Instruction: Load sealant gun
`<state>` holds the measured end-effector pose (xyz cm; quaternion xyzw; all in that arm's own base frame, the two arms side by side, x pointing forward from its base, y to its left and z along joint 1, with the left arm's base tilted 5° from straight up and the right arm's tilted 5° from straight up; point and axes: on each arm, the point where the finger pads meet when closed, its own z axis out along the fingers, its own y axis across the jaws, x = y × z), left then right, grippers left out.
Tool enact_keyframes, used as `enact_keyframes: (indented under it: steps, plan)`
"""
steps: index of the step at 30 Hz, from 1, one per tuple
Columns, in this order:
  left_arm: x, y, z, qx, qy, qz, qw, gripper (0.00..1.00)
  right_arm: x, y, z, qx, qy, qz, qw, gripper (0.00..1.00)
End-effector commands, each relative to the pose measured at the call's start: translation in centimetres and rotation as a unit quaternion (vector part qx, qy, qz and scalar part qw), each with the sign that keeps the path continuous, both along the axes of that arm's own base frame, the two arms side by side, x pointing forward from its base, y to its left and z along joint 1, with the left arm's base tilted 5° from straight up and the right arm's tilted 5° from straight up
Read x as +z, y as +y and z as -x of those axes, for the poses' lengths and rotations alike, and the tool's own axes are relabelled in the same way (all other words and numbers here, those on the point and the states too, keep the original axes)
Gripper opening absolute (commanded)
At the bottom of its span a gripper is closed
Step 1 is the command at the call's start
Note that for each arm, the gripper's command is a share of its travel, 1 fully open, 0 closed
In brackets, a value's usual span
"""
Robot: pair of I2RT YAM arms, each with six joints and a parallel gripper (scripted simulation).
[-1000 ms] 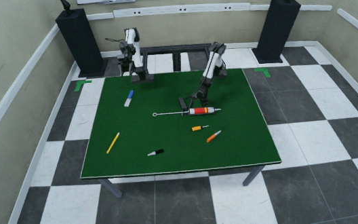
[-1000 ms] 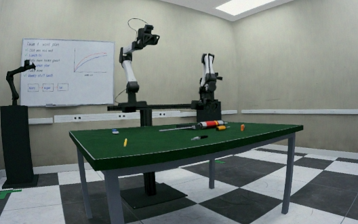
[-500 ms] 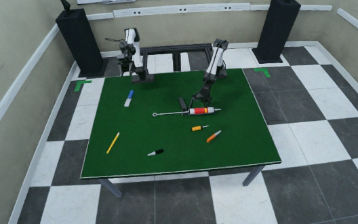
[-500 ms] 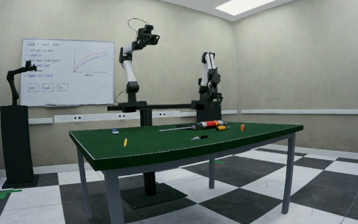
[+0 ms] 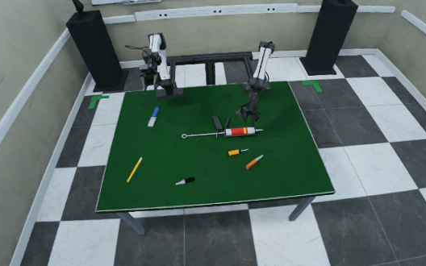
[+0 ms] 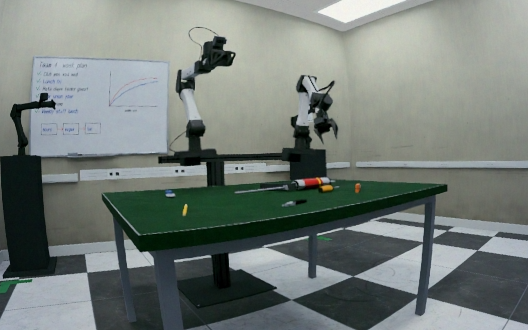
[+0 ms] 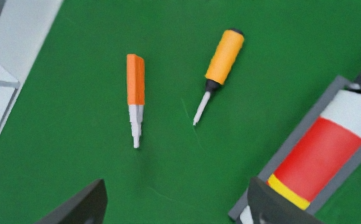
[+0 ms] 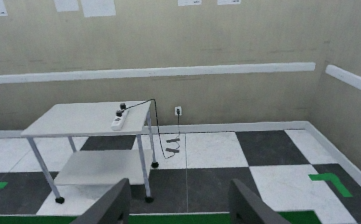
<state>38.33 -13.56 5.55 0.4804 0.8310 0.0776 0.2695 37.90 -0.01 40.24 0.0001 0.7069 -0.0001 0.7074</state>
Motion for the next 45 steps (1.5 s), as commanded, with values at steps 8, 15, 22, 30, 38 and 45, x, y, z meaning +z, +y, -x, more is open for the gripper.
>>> enact_keyframes:
  steps: [8,15,22,30,38,45]
  plan:
    - [8.8,1.4,-3.7,0.090,-0.112,0.105,0.984,0.72,-0.5,0.4,0.5,0.006,0.004,-0.003,1.000,0.51]
    - [12.1,2.7,-4.4,0.128,-0.151,0.145,0.969,0.72,-0.8,0.5,0.4,0.007,0.008,-0.003,1.000,0.51]
    - [17.3,4.6,-4.9,0.170,-0.207,0.200,0.942,0.72,-1.2,0.5,0.3,0.008,0.012,-0.003,1.000,0.51]
    - [22.6,7.0,-4.6,0.212,-0.266,0.261,0.903,0.72,-1.5,0.6,0.1,0.009,0.016,-0.003,1.000,0.51]
    - [26.9,8.7,-3.8,0.234,-0.310,0.304,0.870,0.72,-1.6,0.3,0.1,0.005,0.017,-0.003,1.000,0.51]
    - [31.3,10.7,-2.3,0.254,-0.356,0.353,0.827,0.72,-1.7,0.2,0.0,0.003,0.019,-0.002,1.000,0.51]
